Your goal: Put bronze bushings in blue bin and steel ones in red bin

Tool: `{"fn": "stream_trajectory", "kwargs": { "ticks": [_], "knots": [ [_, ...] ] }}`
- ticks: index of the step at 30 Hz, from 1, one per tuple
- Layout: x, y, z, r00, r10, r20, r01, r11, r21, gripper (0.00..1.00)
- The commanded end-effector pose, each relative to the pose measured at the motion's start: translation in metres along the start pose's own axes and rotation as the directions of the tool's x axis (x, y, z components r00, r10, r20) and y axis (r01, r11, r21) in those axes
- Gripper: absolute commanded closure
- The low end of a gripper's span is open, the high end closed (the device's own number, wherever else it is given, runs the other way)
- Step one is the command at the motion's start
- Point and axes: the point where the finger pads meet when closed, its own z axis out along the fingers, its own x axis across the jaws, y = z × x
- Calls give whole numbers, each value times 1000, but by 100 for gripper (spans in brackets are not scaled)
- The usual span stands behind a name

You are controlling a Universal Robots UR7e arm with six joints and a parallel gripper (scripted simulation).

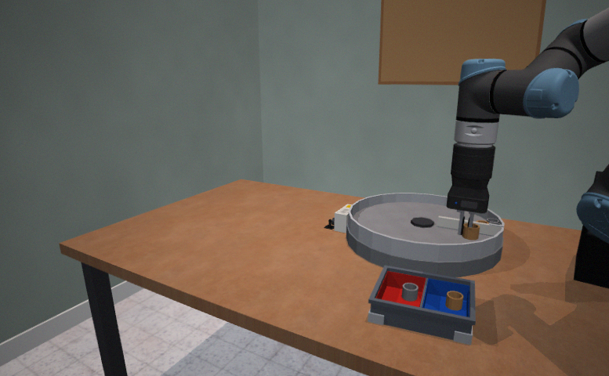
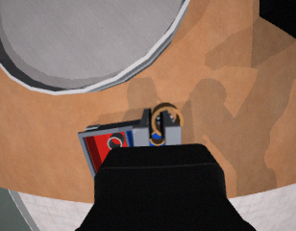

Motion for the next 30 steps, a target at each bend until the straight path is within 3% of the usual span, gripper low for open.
{"fn": "stream_trajectory", "kwargs": {
  "ticks": [1, 5, 10, 14, 18, 20, 21, 30],
  "knots": [
    [0, 32, -3, 1000, 2, 0, -2, 1000, 5, 100],
    [0, 32, -3, 1000, 2, 0, -2, 1000, 5, 100],
    [0, 84, -2, 1000, 2, 0, -2, 1000, 5, 100],
    [0, 86, -3, 1000, 2, 0, -2, 1000, 5, 100],
    [0, 129, -2, 1000, 2, 0, -2, 1000, 5, 100],
    [0, 129, -2, 1000, 2, 0, -2, 1000, 5, 100],
    [0, 140, -2, 1000, 2, 0, -2, 1000, 5, 100],
    [0, 140, -2, 1000, 2, 0, -2, 1000, 5, 100]
  ]
}}
